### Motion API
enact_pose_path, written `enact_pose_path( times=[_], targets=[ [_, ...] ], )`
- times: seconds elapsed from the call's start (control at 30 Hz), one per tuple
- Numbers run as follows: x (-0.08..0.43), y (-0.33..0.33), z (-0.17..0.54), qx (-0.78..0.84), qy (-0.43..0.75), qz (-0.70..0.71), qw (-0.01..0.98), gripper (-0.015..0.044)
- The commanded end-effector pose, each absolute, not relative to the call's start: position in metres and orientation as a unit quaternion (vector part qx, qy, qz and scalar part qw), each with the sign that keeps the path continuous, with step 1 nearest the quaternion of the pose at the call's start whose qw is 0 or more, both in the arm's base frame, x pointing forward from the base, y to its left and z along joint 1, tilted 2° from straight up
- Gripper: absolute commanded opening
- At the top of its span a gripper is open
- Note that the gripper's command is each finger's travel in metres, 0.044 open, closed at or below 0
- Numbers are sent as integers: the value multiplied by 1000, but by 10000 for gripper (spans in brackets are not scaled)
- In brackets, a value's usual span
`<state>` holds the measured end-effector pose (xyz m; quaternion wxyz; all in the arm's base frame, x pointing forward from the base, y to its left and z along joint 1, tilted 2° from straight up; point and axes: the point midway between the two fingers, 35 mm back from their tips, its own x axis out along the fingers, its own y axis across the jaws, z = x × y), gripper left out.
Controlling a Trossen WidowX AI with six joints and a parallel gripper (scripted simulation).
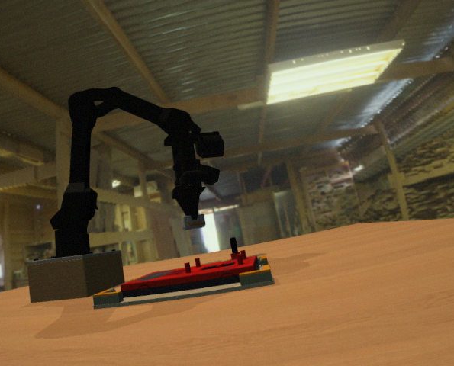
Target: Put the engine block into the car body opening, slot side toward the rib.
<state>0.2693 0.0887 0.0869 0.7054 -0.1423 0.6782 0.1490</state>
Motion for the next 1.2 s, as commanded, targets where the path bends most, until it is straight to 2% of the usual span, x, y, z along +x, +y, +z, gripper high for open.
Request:
enact_pose_path(
  times=[0.0, 0.27, 1.17],
  targets=[
    [269, 88, 102, -141, 673, 147, 711, 0],
    [267, 86, 112, -139, 674, 145, 711, 0],
    [308, 27, 90, -76, 683, 81, 722, 0]
  ],
)
